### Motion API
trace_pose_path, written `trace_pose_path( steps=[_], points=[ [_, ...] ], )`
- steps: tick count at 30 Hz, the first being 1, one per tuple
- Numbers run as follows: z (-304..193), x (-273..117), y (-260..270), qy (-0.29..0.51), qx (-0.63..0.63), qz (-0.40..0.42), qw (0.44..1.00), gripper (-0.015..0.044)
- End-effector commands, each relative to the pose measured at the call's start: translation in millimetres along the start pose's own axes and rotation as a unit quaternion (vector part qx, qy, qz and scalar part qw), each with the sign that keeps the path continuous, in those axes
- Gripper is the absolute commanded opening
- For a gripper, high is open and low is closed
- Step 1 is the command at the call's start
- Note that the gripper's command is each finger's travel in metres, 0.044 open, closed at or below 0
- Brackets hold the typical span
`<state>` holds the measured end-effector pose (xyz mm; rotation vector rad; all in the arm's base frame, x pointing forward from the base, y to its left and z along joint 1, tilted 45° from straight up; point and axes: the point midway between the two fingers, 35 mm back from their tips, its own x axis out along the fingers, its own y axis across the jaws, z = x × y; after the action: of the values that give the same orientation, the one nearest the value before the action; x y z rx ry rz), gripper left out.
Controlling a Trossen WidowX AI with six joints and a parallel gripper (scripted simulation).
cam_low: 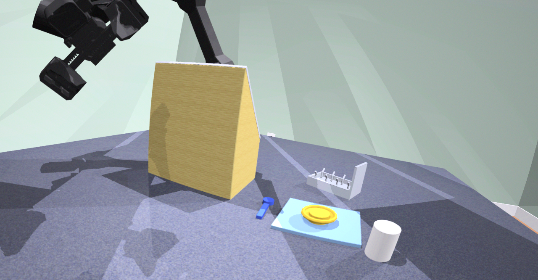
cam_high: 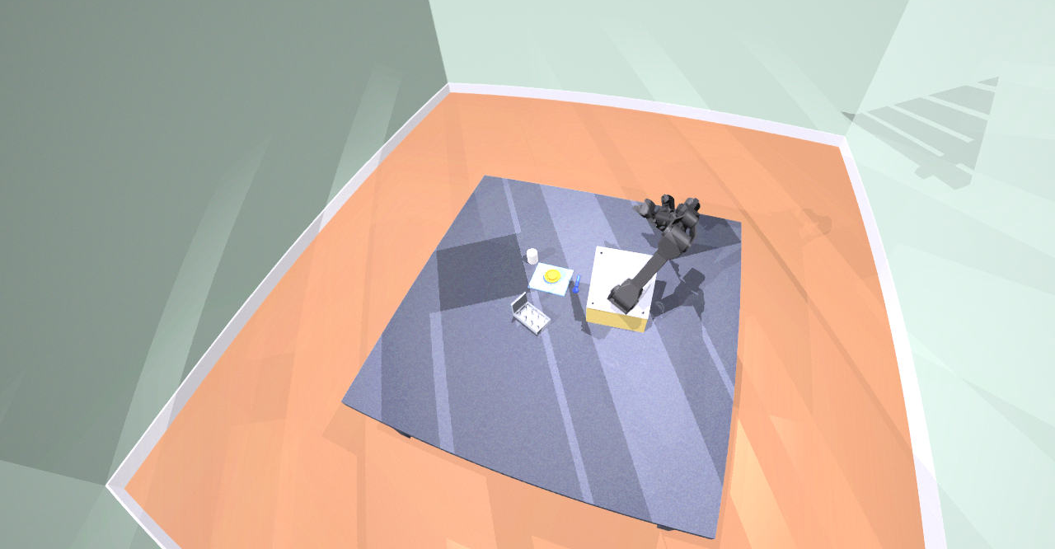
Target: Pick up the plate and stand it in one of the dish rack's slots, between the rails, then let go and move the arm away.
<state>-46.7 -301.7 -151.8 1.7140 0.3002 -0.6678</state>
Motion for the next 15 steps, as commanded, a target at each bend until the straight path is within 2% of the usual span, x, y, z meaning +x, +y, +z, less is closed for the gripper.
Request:
trace_pose_path(
  steps=[1, 15],
  points=[
    [-1.6, 20.1, 23.5, 0.052, -0.05, -0.02, 0.997, 0.04],
    [-38.9, 81.5, 94.0, 0.206, -0.157, -0.067, 0.964, 0.04]
  ],
)
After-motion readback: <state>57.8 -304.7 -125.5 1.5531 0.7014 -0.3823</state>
